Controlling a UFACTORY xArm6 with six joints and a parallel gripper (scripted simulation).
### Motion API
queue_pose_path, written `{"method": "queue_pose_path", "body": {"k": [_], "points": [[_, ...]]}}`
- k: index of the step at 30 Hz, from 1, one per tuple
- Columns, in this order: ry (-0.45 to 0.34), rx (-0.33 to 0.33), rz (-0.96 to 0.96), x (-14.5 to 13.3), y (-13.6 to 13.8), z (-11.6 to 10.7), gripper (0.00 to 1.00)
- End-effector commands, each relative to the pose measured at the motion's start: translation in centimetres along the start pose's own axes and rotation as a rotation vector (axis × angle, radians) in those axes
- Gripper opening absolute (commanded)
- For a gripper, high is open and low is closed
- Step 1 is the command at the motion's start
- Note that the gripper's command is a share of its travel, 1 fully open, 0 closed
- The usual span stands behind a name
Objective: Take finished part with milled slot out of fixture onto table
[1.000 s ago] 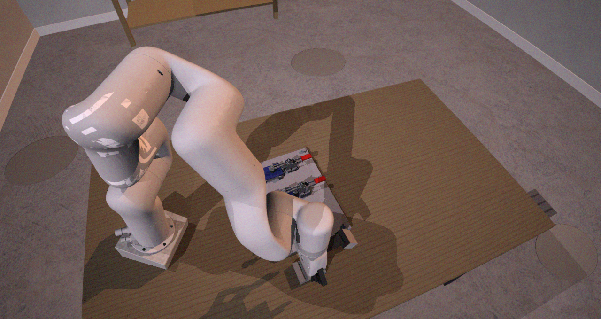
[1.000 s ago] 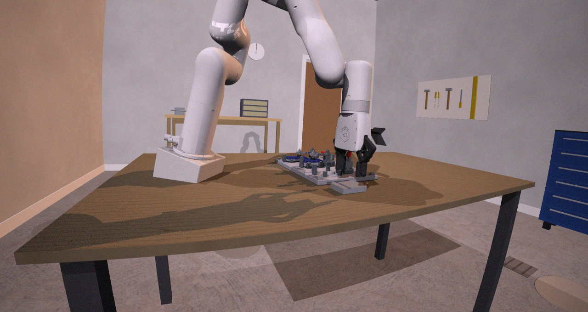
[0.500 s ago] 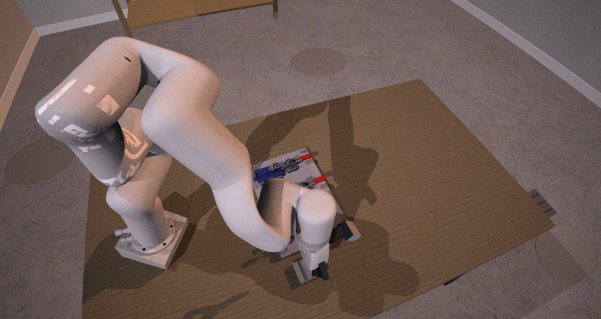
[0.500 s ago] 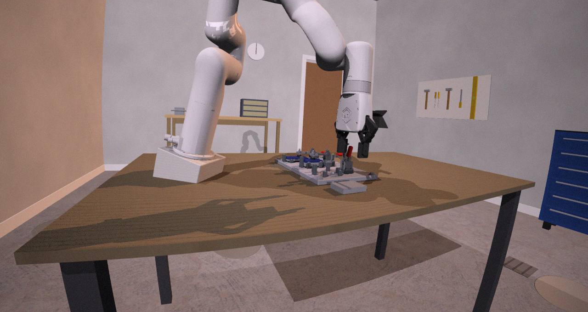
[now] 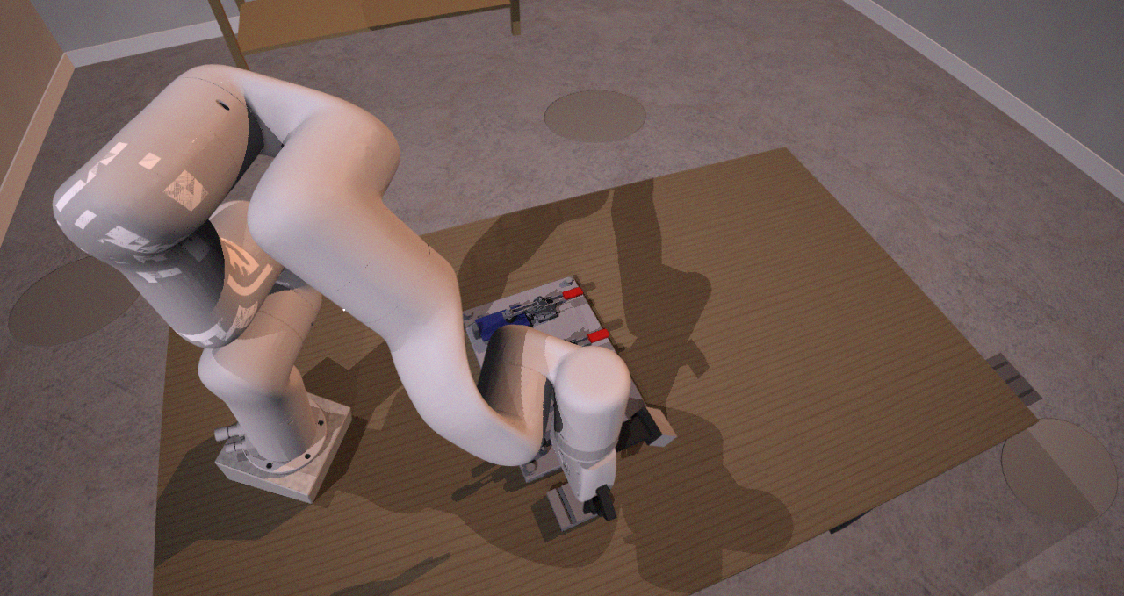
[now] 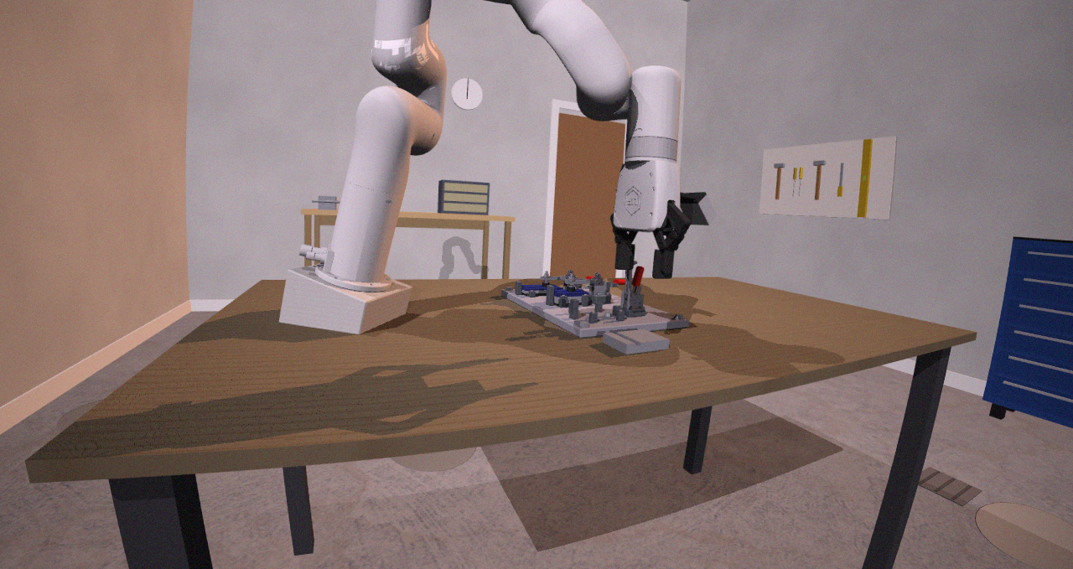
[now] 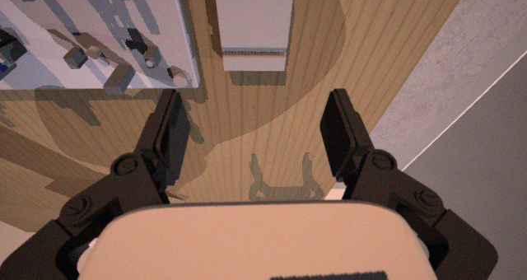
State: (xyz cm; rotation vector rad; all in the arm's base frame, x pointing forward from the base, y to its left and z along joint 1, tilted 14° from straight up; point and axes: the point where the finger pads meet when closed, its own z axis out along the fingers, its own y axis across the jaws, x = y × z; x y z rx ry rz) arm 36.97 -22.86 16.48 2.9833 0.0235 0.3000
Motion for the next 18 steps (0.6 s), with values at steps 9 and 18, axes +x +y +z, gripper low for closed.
{"method": "queue_pose_path", "body": {"k": [9,18], "points": [[0.004,-0.002,0.000,0.14,0.08,-0.16,0.95],[0.004,-0.002,0.000,0.13,0.08,-0.86,0.95]]}}
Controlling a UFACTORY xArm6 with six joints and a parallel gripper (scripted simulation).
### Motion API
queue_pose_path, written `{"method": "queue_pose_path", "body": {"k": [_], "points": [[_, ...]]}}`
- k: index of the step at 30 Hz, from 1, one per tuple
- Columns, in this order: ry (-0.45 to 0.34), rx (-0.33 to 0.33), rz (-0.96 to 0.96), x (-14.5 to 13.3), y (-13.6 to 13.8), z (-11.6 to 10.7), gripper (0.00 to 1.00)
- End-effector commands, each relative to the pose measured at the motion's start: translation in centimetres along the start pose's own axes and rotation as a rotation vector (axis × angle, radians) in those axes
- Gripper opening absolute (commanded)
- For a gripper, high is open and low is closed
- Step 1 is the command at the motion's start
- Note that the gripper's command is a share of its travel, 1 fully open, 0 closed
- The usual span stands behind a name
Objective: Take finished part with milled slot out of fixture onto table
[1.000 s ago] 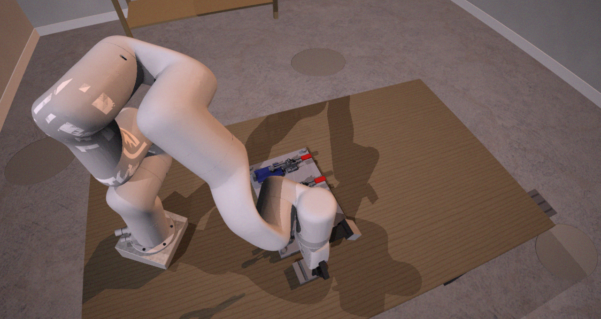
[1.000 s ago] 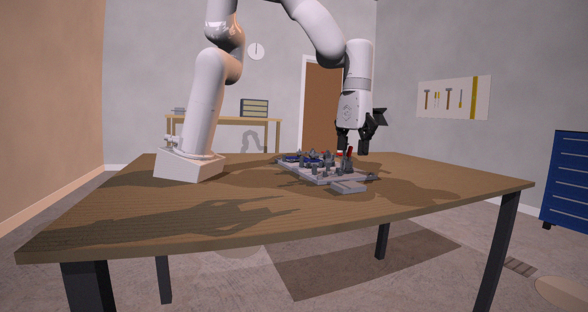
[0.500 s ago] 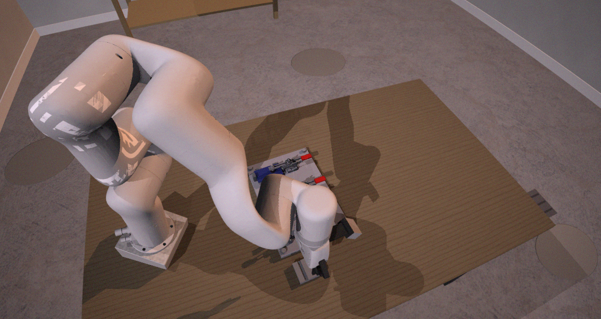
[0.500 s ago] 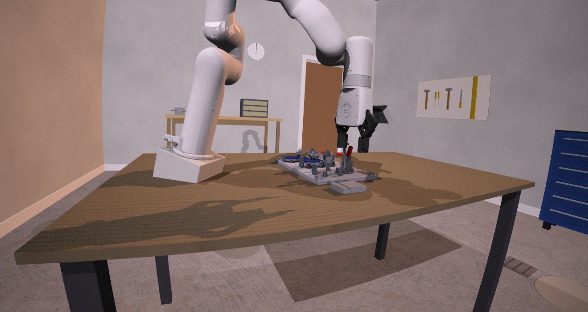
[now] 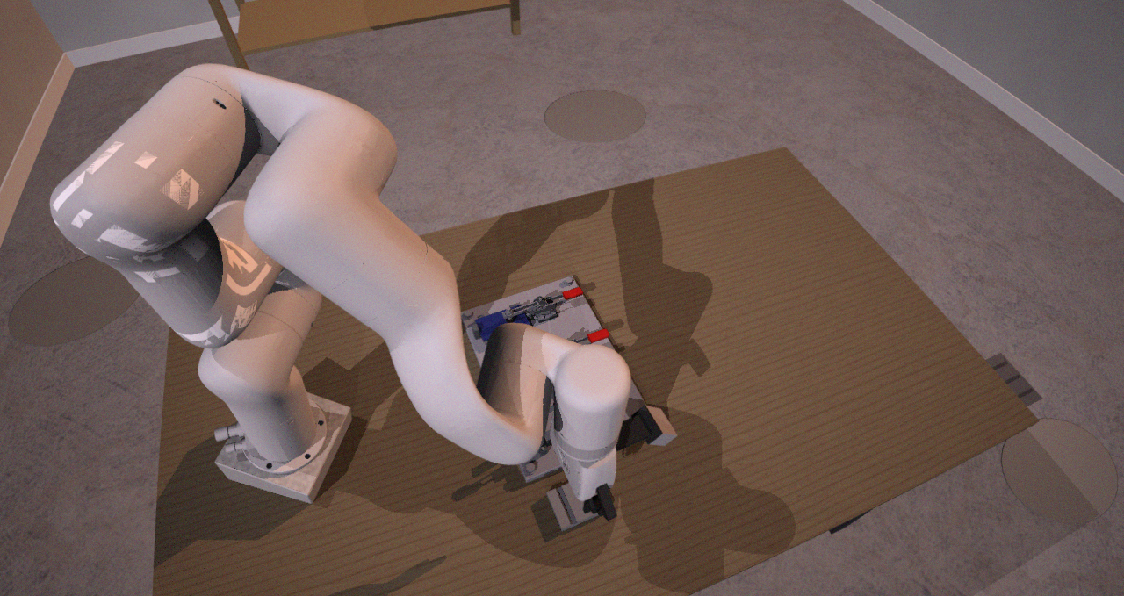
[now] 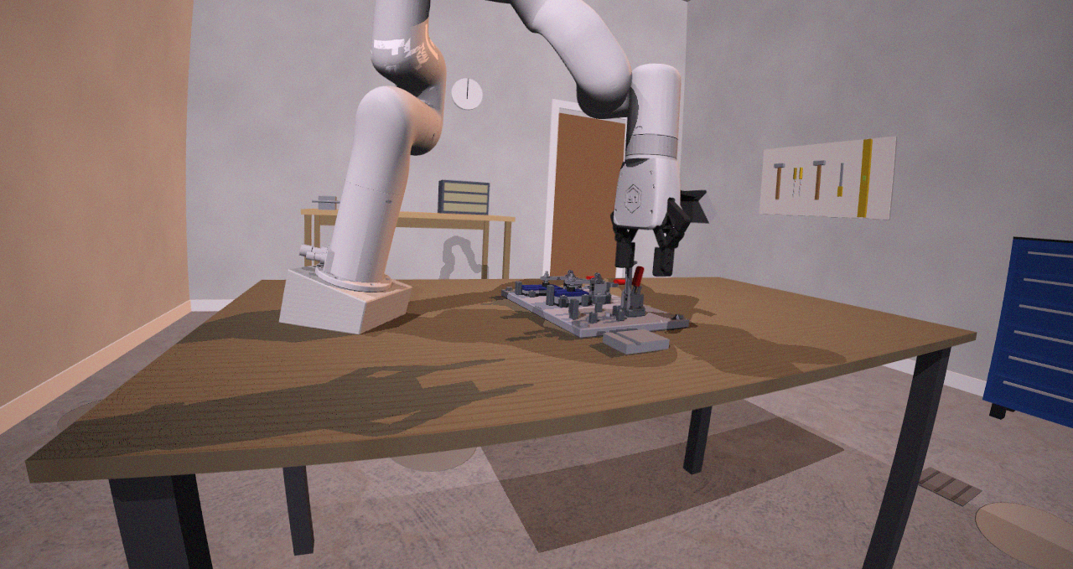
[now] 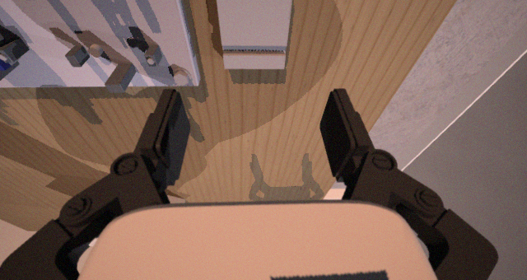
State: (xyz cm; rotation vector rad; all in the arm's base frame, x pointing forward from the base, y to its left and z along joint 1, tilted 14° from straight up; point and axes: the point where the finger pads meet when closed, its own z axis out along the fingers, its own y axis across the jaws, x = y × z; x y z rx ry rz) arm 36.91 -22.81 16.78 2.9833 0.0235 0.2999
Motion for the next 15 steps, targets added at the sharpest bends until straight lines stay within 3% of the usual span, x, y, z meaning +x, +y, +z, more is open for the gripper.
{"method": "queue_pose_path", "body": {"k": [1,15], "points": [[0.004,-0.002,0.000,0.1,0.1,-0.7,0.95],[0.004,-0.002,0.000,0.1,0.1,-4.6,0.95]]}}
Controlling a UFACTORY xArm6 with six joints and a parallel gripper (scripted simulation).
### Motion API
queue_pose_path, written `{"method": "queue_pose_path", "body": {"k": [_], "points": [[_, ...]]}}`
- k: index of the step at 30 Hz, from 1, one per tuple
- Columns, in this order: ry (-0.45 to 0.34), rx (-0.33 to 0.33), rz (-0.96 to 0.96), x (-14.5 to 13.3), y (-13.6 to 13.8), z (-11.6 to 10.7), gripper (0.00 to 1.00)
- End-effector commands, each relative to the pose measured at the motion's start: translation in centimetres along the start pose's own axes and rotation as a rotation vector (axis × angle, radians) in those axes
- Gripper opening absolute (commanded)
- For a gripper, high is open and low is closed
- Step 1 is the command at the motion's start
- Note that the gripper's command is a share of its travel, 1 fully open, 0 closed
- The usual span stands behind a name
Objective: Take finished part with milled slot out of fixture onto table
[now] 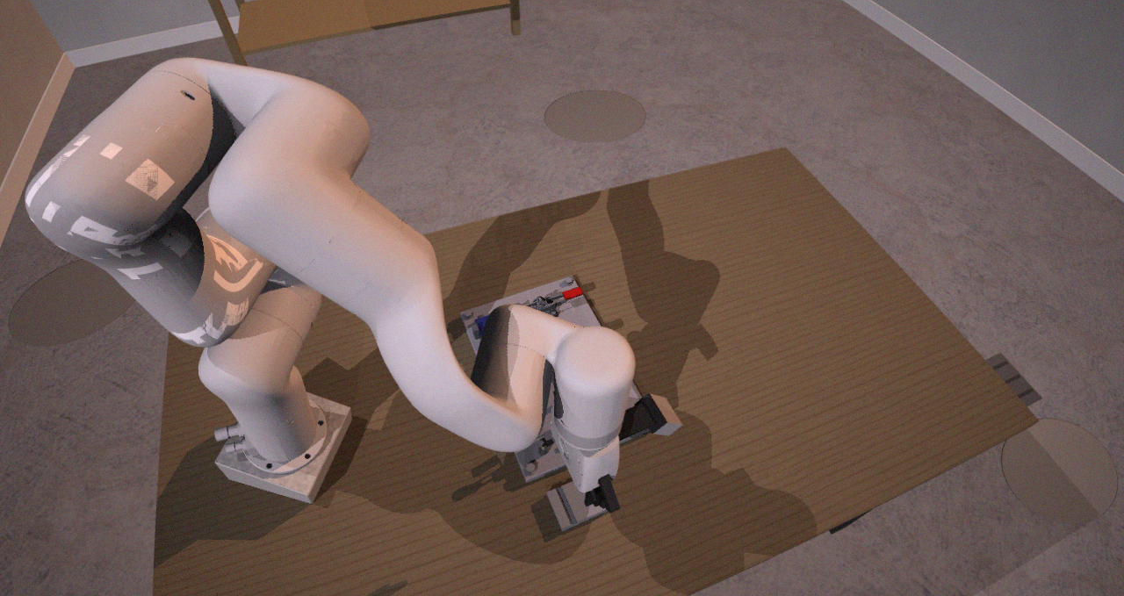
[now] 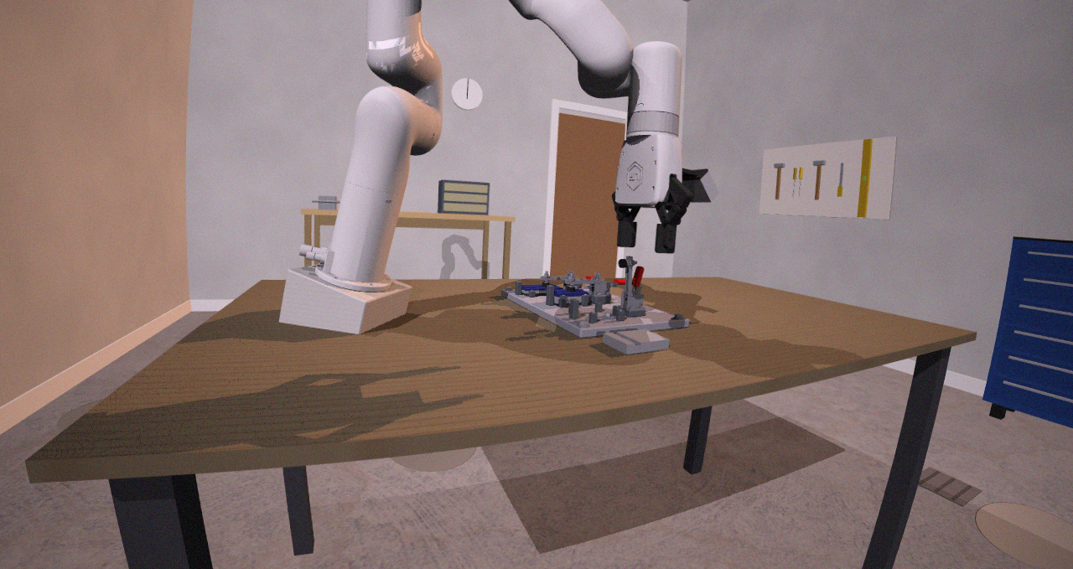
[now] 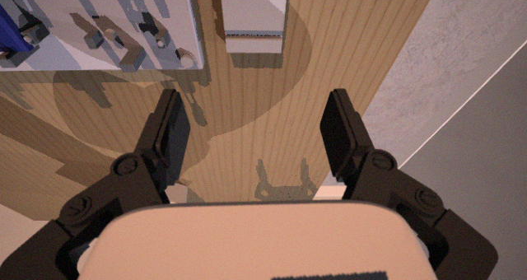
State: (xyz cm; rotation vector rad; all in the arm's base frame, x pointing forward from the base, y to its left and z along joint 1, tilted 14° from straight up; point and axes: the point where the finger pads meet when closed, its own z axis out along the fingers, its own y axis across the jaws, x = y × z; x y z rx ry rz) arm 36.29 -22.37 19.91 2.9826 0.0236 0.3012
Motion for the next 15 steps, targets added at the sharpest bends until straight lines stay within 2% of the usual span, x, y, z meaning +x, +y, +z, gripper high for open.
{"method": "queue_pose_path", "body": {"k": [1,6,15], "points": [[0.003,-0.002,0.000,0.1,0.1,-1.8,0.95],[0.003,-0.002,0.000,0.1,0.1,-3.6,0.95],[0.003,-0.002,0.000,0.1,0.1,-5.3,0.95]]}}
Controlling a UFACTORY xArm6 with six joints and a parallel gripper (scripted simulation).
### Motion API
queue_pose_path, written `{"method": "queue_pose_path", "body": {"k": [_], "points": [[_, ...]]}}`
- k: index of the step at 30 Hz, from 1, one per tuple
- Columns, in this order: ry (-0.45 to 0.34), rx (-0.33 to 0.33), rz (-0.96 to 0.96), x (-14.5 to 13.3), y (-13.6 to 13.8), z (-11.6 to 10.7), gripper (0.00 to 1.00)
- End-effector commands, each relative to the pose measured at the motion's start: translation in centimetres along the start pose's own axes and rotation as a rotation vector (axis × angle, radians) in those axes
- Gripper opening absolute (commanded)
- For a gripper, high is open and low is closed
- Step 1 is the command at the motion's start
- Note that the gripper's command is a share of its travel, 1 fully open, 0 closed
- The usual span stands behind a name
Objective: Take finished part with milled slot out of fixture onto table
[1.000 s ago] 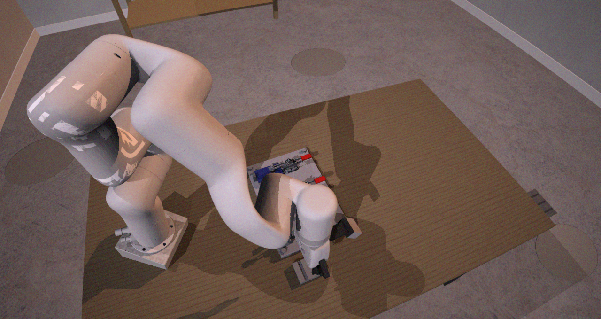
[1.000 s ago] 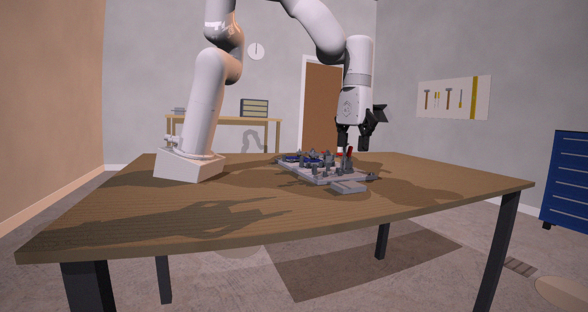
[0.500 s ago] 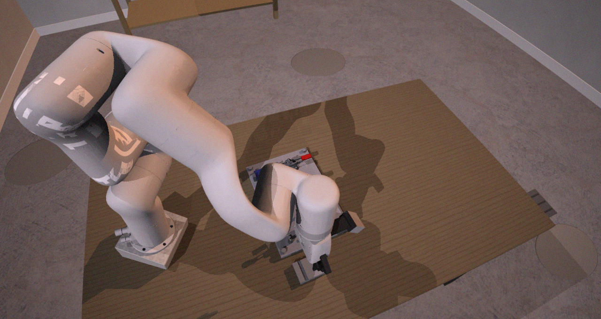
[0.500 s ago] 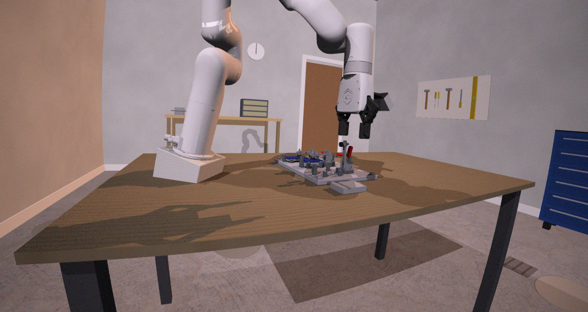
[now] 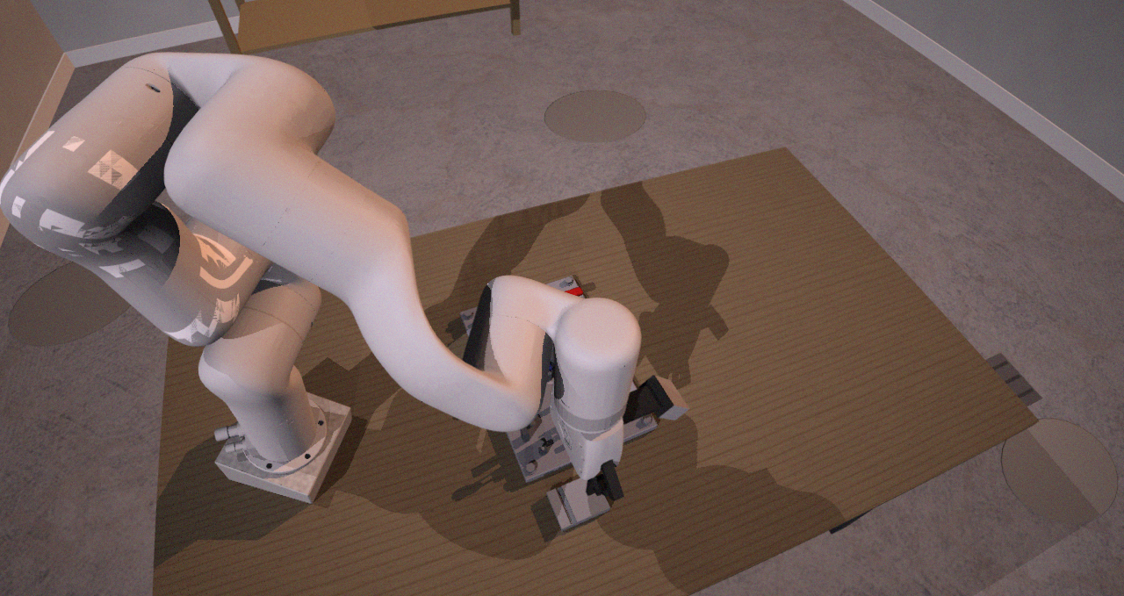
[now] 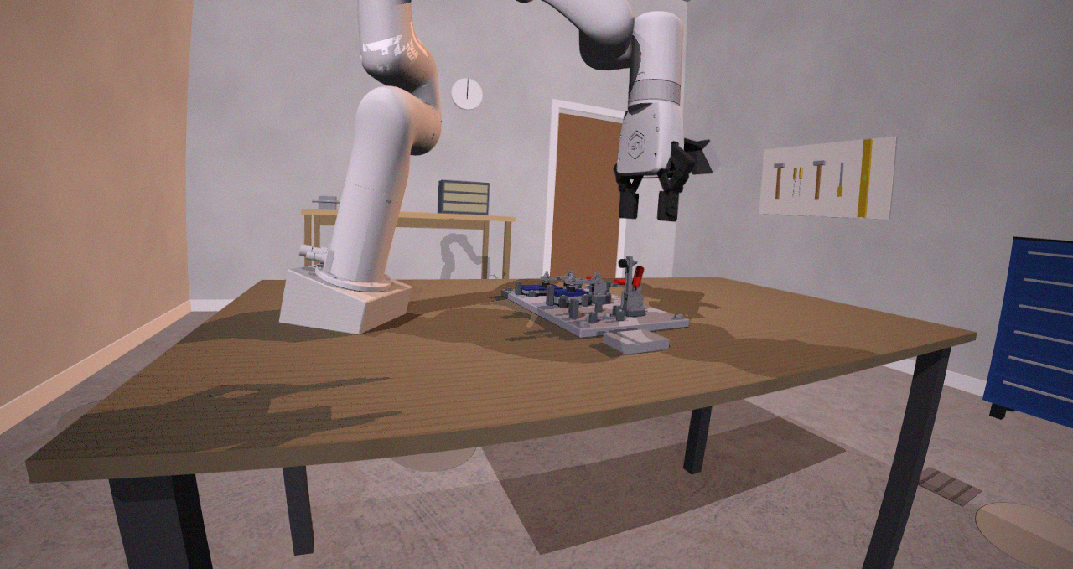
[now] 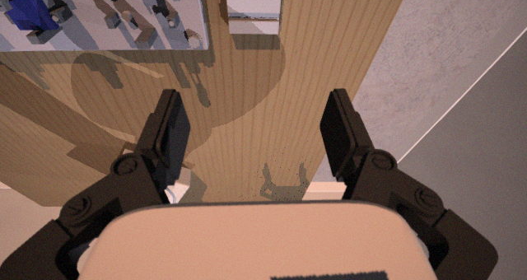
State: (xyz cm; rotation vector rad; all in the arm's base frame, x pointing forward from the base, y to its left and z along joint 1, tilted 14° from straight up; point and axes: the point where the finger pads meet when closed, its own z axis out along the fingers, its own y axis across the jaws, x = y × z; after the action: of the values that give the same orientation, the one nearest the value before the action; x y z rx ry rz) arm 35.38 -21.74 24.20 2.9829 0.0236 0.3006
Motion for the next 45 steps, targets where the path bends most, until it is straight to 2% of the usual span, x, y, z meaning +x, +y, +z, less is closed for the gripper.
{"method": "queue_pose_path", "body": {"k": [1,45], "points": [[0.003,-0.002,0.000,0.10,0.06,-1.00,0.95],[0.003,-0.002,0.000,0.10,0.06,-1.38,0.95]]}}
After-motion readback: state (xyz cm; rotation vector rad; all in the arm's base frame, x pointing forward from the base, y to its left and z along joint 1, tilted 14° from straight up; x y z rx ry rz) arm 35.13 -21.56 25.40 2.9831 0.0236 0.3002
